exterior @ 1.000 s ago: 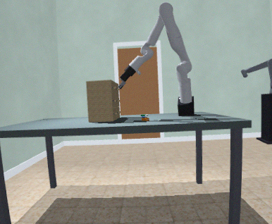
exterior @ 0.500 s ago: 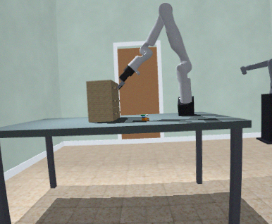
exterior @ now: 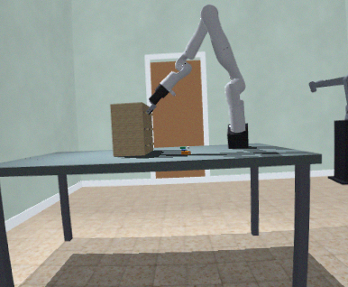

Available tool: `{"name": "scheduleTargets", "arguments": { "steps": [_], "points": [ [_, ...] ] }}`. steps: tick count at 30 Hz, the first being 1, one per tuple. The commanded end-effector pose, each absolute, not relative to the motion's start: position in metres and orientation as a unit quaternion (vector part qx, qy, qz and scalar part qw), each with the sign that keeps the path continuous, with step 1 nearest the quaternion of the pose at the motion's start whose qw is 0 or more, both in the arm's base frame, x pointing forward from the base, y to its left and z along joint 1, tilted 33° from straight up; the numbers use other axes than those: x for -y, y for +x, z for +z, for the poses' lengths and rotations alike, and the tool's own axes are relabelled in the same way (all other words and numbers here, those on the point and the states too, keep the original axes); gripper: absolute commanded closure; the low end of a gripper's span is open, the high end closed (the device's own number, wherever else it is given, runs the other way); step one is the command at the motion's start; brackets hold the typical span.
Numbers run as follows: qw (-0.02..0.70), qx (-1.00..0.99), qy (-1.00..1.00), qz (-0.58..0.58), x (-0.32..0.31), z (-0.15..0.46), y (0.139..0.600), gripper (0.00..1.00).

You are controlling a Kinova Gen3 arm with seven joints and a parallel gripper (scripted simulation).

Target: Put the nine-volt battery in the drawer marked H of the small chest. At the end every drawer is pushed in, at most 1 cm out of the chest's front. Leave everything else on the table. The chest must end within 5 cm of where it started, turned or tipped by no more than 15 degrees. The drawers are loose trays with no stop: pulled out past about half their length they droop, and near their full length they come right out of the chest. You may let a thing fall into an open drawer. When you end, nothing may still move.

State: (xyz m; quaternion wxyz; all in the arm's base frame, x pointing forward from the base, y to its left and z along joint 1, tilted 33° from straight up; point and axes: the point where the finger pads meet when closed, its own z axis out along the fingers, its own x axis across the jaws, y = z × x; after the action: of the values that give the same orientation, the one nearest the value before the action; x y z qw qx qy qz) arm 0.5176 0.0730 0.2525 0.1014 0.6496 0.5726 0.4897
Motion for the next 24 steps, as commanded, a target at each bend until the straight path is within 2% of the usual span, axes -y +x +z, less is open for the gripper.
{"name": "scheduleTargets", "arguments": {
  "steps": [1, 24],
  "points": [
    [0.101, -0.572, 0.649, 0.491, -0.0739, 0.2529, 0.5215, 0.33],
    [0.101, -0.572, 0.649, 0.491, -0.0741, 0.2533, 0.5241, 0.33]
  ]
}}
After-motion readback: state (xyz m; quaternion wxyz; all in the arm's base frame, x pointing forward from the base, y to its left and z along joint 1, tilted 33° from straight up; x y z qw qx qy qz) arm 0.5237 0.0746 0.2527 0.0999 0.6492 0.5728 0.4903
